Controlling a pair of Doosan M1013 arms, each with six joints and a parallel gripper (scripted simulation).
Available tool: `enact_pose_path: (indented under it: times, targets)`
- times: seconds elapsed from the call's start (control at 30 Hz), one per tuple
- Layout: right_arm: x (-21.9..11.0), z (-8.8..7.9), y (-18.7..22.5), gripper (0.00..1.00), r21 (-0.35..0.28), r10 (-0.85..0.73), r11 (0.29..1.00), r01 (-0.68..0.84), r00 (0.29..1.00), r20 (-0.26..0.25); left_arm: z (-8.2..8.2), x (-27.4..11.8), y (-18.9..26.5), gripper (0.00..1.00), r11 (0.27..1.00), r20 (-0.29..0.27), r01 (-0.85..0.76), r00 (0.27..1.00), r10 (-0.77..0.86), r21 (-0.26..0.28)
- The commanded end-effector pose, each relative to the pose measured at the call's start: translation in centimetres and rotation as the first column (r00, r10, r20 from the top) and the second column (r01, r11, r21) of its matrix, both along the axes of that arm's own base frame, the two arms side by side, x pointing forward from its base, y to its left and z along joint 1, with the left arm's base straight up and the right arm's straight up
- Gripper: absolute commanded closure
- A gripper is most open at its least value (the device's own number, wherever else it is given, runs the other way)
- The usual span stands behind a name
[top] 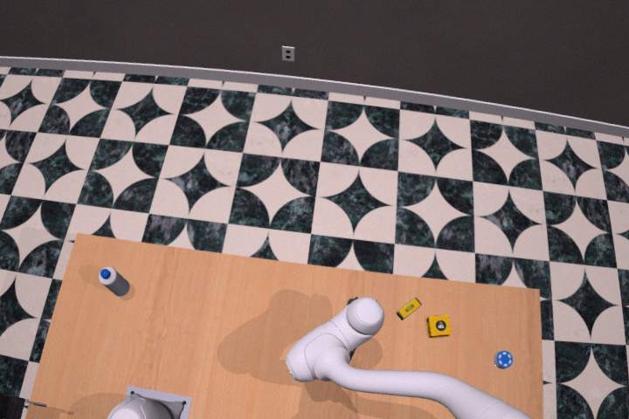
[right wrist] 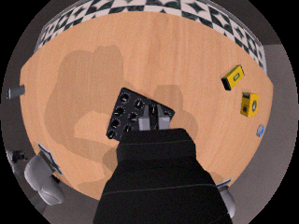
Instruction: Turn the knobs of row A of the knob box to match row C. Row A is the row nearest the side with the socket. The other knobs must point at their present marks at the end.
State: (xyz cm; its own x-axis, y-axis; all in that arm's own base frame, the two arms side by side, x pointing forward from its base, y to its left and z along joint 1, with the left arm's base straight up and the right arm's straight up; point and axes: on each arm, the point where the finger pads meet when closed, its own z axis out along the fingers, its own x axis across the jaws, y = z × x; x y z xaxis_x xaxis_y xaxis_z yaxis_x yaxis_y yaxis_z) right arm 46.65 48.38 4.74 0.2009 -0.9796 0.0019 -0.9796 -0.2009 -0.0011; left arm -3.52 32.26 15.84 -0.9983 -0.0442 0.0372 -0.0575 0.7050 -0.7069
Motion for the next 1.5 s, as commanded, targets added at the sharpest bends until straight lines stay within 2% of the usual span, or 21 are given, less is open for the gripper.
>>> enact_pose_path:
  times: [0.0, 0.33, 0.7, 0.77, 1.17, 1.47]
  targets:
    - [0.04, 0.09, 0.04, 0.7, 0.003, 0.076, 0.997, -0.076, 0.997, -0.001, 0.04, -0.01, 0.03, 0.0, 1.0, 0.0, 0.0, 1.0, 0.0, 0.001]
    - [0.04, 0.09, 0.04, 0.7, 0.002, 0.277, 0.961, -0.277, 0.961, 0.0, 0.04, -0.01, 0.03, 0.0, 1.0, 0.0, 0.0, 1.0, 0.0, 0.001]
    - [0.04, 0.09, 0.04, 0.7, 0.002, 0.53, 0.848, -0.53, 0.848, 0.0, 0.04, -0.01, 0.03, 0.0, 1.0, 0.0, 0.0, 1.0, 0.0, 0.001]
    - [0.04, 0.09, 0.04, 0.7, 0.002, 0.53, 0.848, -0.53, 0.848, 0.0, 0.04, -0.01, 0.03, 0.0, 1.0, 0.0, 0.0, 1.0, 0.0, 0.001]
    - [0.04, 0.09, 0.04, 0.7, 0.002, 0.675, 0.738, -0.675, 0.738, 0.0, 0.04, -0.01, 0.03, 0.0, 1.0, 0.0, 0.0, 1.0, 0.0, 0.001]
    - [0.04, 0.09, 0.04, 0.7, 0.002, 0.697, 0.717, -0.697, 0.717, 0.0, 0.04, -0.01, 0.03, 0.0, 1.0, 0.0, 0.0, 1.0, 0.0, 0.001]
